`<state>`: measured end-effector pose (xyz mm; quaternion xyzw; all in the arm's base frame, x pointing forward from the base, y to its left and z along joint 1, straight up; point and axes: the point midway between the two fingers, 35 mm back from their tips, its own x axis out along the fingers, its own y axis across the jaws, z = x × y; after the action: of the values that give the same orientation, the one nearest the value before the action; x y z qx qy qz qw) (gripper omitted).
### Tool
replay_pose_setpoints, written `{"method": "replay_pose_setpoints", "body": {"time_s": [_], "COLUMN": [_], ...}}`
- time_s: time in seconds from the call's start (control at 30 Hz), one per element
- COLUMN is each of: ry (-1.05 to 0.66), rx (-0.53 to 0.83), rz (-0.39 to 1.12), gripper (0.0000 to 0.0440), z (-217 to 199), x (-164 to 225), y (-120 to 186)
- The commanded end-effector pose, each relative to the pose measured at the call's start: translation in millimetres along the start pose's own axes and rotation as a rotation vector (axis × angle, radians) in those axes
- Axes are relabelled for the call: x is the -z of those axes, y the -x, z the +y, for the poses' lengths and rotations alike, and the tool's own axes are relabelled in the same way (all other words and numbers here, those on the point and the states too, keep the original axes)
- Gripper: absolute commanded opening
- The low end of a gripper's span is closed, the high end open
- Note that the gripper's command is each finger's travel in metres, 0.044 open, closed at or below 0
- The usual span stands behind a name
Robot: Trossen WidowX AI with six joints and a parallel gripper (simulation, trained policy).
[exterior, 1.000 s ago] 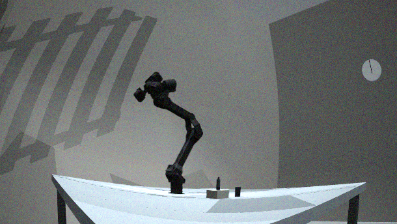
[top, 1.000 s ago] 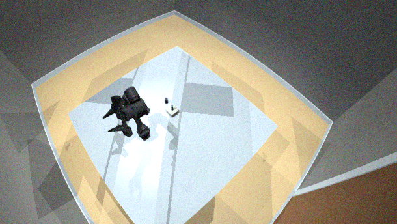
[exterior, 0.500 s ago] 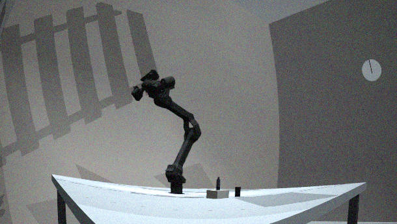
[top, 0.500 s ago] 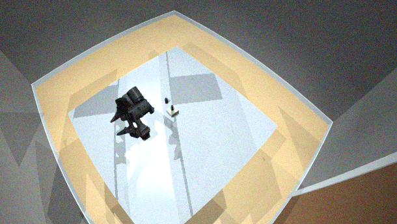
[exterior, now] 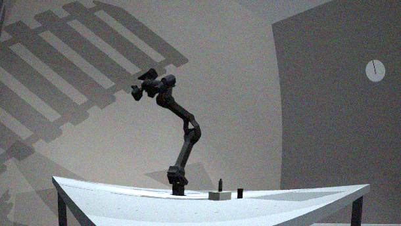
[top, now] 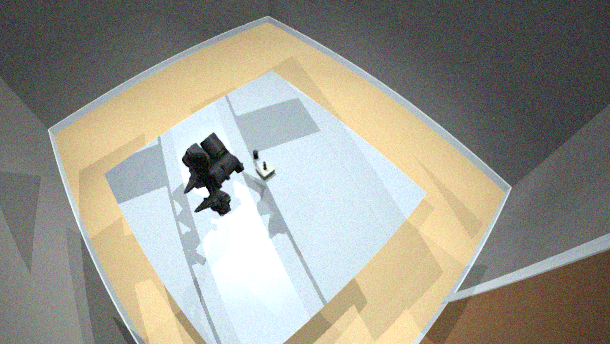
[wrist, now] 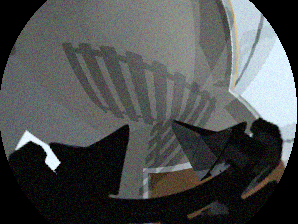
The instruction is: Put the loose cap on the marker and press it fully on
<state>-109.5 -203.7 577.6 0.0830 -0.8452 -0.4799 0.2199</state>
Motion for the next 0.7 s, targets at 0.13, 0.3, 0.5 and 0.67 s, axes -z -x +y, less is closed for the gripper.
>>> {"method": "replay_pose_setpoints", "body": {"time_s": [0.13, 0.3, 0.5, 0.67], "ry": [0.004, 0.007, 0.01, 0.012], "rx": [0.044, 0.072, 0.106, 0.134], "rz": [0.075, 0.121, 0.175, 0.22], "gripper": [0.0296, 0.0296, 0.0296, 0.0297], "z": [-11, -17, -24, -30], "x": [19, 30, 42, 52], "y": [9, 16, 25, 34]}}
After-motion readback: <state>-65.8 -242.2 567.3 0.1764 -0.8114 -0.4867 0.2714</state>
